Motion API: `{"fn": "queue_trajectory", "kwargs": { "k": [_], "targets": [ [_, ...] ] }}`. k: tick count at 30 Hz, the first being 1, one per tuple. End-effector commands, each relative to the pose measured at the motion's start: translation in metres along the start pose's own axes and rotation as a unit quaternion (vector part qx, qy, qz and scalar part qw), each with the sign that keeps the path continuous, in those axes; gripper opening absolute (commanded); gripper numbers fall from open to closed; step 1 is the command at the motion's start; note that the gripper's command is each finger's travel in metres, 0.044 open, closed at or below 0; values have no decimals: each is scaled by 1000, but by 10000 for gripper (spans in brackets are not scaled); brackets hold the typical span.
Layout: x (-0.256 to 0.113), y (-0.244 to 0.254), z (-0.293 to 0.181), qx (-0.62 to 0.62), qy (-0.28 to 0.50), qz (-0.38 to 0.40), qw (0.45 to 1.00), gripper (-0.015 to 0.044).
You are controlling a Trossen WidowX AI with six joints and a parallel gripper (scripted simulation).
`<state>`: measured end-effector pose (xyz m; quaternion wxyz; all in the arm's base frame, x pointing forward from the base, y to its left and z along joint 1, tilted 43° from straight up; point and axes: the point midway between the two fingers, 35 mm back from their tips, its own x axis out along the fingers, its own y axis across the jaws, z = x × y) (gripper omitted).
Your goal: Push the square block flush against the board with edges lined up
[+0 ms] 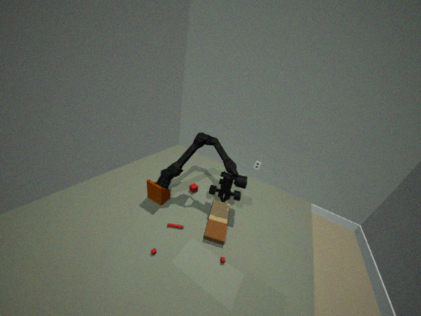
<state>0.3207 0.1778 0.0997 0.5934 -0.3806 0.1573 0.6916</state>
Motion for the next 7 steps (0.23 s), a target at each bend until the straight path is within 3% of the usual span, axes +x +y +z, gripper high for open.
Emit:
{"fn": "queue_trajectory", "kwargs": {
  "k": [1,7],
  "targets": [
    [5,2,-3,7,8,8,1000,0],
    [5,1,7,7,8,8,1000,0]
  ]
}}
